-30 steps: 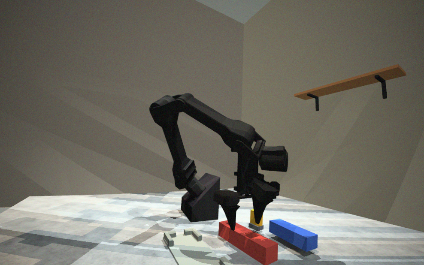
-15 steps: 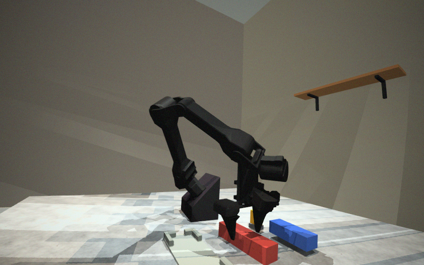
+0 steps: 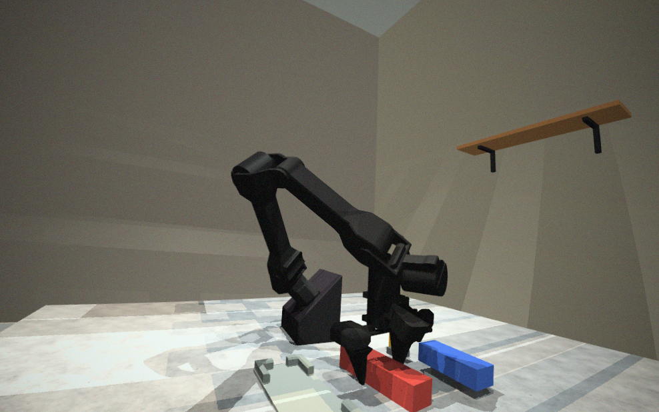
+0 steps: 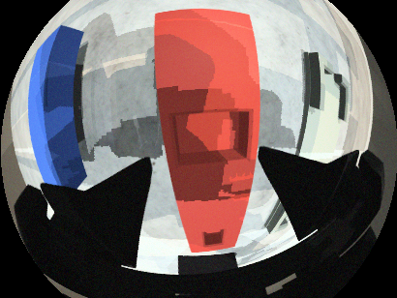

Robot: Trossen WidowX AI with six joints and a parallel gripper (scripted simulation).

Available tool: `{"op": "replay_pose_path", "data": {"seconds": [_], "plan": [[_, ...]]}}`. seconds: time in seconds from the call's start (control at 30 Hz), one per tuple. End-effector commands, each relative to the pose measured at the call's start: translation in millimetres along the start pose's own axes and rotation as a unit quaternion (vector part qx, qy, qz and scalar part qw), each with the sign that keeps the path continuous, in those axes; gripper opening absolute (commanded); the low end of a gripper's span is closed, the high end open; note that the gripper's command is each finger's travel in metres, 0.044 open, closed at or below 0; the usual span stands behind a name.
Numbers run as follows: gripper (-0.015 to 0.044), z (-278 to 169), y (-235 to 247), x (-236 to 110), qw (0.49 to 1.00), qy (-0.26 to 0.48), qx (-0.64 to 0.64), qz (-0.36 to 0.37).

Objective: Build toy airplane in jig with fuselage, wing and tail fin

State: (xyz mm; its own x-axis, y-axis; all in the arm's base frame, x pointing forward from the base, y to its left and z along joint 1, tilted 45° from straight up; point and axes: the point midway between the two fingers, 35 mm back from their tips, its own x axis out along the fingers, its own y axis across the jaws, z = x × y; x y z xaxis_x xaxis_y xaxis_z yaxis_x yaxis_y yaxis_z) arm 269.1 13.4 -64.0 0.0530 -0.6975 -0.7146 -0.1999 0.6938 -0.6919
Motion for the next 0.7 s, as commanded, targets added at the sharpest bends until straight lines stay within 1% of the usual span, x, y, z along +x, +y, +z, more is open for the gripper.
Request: {"op": "replay_pose_path", "data": {"seconds": [0.0,0.17,0.4,0.6,0.67], "plan": [[0.0335,-1,0,1,1.0,-0.001,-0.004,-0.002],[0.0204,-1,0,1,1.0,-0.001,-0.004,-0.002],[0.0157,-1,0,1,1.0,-0.001,-0.004,-0.002],[0.0,2,1,-9,1.0,-0.001,-0.004,0.0],[0.0,3,2,-14,1.0,-0.001,-0.004,0.001]]}}
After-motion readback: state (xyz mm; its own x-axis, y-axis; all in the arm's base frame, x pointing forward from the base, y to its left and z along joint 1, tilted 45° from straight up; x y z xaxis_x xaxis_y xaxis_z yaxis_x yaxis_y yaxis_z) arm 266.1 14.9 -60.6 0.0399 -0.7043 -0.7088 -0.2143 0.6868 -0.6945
